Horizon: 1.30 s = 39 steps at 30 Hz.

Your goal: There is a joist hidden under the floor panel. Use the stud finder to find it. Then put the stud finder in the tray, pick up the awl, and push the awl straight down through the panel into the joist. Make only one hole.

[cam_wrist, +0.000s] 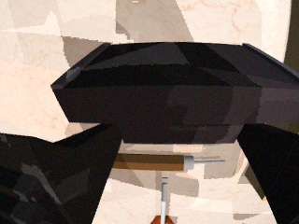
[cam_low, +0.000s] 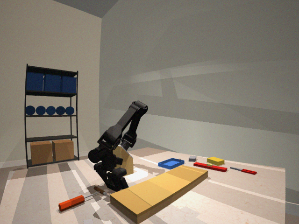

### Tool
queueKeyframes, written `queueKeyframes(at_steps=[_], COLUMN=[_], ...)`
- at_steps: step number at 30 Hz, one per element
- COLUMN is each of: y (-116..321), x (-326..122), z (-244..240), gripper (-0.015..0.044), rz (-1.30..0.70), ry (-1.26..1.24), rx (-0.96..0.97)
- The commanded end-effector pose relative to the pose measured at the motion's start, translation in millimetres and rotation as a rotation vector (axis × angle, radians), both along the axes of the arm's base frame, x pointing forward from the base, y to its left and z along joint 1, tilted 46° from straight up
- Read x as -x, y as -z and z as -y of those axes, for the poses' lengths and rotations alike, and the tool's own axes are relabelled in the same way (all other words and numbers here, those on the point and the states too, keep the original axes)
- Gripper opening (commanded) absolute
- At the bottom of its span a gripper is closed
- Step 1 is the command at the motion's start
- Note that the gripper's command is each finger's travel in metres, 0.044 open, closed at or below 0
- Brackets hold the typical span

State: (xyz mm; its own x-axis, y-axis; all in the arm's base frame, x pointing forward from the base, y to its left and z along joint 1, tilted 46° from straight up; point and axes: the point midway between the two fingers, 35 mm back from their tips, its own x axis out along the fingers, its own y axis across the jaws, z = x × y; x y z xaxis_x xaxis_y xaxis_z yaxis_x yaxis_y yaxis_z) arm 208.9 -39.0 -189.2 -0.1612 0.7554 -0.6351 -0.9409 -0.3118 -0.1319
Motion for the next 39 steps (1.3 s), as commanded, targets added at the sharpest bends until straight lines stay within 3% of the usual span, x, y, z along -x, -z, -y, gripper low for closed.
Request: queueKeyframes(at_steps=[1,8,21,39], y=[1.6,1.6,-15.7,-40.6], x=[0.9,0.9,-3.9,-7.0], z=[-2.3,-2.3,16.4,40.4], gripper=[0.0387,0.034,0.0,0.0], rz=[-0.005,-0.005,-0.005,-0.005], ry=[0.004,0.004,0.005,0.004], rx=[-0.005,-0.005,-0.003,-0.002])
